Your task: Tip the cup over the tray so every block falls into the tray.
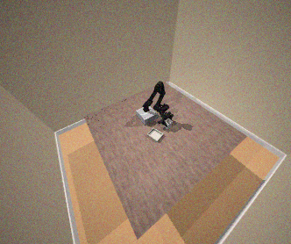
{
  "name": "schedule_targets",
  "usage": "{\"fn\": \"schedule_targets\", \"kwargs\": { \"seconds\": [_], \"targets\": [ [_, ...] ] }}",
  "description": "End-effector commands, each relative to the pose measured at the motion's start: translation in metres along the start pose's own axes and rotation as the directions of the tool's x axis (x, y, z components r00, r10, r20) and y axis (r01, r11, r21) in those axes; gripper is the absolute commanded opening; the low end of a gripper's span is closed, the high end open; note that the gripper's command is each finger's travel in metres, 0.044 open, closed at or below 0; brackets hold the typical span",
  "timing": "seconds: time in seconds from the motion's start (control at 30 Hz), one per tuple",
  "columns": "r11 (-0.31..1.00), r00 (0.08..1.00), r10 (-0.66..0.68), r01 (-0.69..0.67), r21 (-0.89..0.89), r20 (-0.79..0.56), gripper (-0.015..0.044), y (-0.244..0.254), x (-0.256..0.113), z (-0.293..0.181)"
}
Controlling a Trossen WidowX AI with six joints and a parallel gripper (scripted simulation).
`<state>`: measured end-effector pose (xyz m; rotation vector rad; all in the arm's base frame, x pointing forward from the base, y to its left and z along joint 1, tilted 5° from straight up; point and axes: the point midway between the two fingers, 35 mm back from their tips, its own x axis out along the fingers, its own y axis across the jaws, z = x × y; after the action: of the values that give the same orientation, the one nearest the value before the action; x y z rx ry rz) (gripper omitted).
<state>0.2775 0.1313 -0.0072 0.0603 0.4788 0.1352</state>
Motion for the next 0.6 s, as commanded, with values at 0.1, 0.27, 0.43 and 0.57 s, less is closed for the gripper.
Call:
{"fn": "schedule_targets", "kwargs": {
  "seconds": [0.1,0.27,0.43,0.57],
  "targets": [
    [1.0,1.0,0.004,-0.004,-0.002,-0.001,0.0222,0.001,0.0,0.0],
    [1.0,1.0,0.004,-0.004,-0.002,0.0,0.0091,0.001,-0.003,0.006],
    [1.0,1.0,0.004,-0.004,-0.002,0.0,0.0,0.001,-0.006,0.012],
    [1.0,1.0,0.004,-0.004,-0.002,0.0,0.0,0.001,-0.008,0.017]
  ]
}}
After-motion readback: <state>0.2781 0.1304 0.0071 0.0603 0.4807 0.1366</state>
